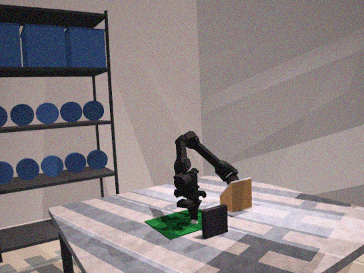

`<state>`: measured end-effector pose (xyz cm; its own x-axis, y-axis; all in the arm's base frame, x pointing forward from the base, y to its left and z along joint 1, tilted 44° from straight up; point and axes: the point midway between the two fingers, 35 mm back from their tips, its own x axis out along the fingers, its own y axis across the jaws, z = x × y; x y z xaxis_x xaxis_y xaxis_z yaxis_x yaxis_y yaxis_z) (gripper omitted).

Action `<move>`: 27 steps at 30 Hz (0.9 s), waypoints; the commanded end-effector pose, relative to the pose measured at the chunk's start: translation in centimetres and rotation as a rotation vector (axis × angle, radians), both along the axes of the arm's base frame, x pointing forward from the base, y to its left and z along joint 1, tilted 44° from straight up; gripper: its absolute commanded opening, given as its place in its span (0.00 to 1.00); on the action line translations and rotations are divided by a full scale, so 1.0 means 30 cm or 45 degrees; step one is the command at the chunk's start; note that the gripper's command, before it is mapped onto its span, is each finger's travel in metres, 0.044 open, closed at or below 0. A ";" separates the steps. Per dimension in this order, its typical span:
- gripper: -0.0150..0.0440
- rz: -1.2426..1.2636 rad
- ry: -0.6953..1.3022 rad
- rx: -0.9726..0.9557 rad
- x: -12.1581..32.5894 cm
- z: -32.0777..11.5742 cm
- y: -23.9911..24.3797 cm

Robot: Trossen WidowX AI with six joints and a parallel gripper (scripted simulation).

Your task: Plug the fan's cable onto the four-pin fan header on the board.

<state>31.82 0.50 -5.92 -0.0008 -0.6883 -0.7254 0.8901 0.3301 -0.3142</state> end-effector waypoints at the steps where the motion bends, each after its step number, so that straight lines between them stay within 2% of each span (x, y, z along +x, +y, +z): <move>1: 0.25 0.005 0.006 -0.006 -0.002 -0.007 -0.010; 19: 0.25 0.005 0.006 -0.006 -0.002 -0.035 -0.037; 27: 0.61 0.002 0.004 -0.003 -0.003 -0.028 -0.028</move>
<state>31.71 -0.34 -6.78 -0.0026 -0.6898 -0.7240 0.8884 0.3308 -0.3183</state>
